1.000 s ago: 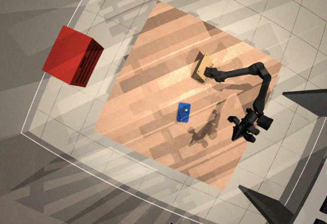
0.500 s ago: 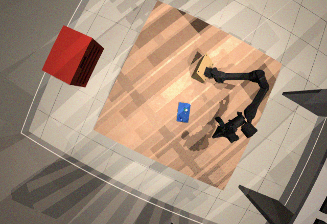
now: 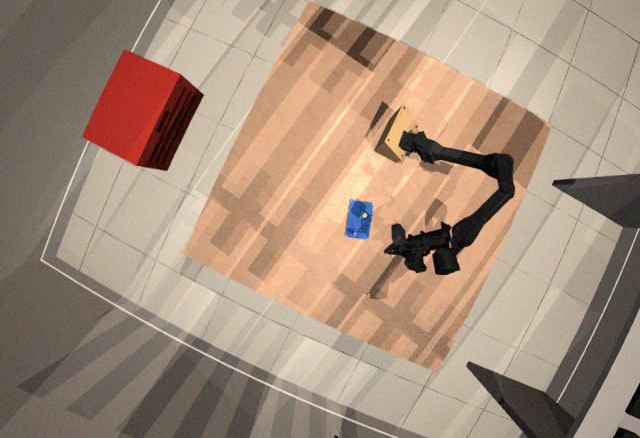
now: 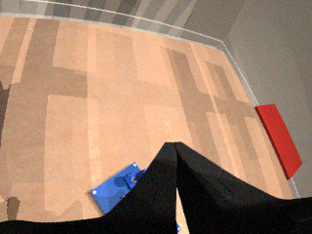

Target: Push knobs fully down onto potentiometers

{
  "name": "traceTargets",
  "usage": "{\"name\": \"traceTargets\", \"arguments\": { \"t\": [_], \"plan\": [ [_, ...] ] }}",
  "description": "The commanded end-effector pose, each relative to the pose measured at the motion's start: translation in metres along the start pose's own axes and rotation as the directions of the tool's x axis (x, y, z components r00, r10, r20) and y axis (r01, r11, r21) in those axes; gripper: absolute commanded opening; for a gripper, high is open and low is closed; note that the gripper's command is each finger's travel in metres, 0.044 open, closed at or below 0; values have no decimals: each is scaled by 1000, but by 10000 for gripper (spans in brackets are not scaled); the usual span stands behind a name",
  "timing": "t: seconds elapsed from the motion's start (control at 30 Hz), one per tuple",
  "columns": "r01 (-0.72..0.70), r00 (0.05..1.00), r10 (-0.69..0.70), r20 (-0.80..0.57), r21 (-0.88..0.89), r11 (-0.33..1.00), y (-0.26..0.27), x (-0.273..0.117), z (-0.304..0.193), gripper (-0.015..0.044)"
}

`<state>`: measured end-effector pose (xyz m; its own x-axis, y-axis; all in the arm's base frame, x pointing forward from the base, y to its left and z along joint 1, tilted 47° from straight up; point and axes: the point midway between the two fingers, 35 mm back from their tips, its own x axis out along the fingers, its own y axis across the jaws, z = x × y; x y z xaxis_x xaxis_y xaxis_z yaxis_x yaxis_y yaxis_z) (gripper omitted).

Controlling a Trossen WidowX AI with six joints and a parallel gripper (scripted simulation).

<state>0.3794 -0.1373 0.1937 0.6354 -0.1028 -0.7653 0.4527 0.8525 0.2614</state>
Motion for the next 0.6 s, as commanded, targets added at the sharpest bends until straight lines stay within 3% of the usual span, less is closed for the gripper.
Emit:
{"name": "traceTargets", "arguments": {
  "t": [0.0,0.27,0.57],
  "plan": [
    [-32,995,28,-99,-35,999,-4,16,-14,0],
    [-144,935,112,-336,-70,987,-16,49,-56,0],
    [-314,795,257,-550,-10,949,-26,73,-102,0]
  ]
}}
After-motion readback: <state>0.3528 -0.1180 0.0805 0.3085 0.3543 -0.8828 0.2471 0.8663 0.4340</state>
